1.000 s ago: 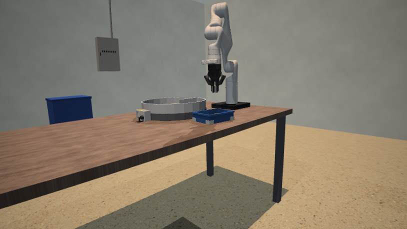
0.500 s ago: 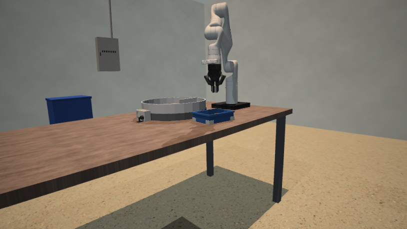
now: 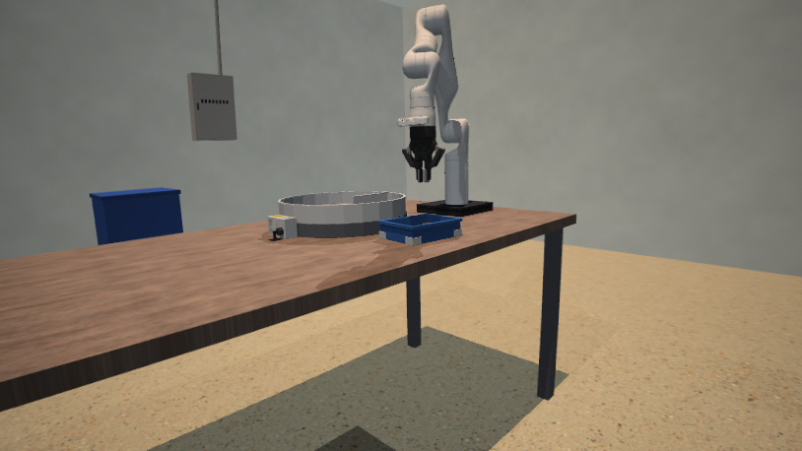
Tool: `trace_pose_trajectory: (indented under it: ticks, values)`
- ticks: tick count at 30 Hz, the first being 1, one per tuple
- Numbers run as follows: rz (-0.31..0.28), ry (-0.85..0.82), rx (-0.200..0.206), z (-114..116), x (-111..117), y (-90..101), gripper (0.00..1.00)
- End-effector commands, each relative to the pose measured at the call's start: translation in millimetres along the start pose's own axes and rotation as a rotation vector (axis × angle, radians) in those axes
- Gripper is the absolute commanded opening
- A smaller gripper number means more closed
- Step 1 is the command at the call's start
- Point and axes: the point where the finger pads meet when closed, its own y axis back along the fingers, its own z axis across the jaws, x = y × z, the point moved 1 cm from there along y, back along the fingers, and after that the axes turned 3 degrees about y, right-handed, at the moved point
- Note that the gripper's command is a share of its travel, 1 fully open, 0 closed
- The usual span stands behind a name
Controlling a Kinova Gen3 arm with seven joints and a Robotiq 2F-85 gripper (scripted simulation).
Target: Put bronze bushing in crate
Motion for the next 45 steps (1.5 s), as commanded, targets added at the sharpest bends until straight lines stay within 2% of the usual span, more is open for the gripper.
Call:
trace_pose_trajectory:
  ticks: [1, 8, 9, 42, 45]
  values:
    - [0.002, 0.0, 0.0, -0.1, 0.5, 0.8, 0.16]
    - [0.002, 0.0, 0.0, -0.1, 0.5, 0.8, 0.16]
    - [0.002, 0.0, 0.0, -0.1, 0.5, 0.8, 1.0]
    - [0.002, 0.0, 0.0, -0.1, 0.5, 0.8, 1.0]
    - [0.002, 0.144, 0.0, 0.3, 2.9, 2.4, 1.0]
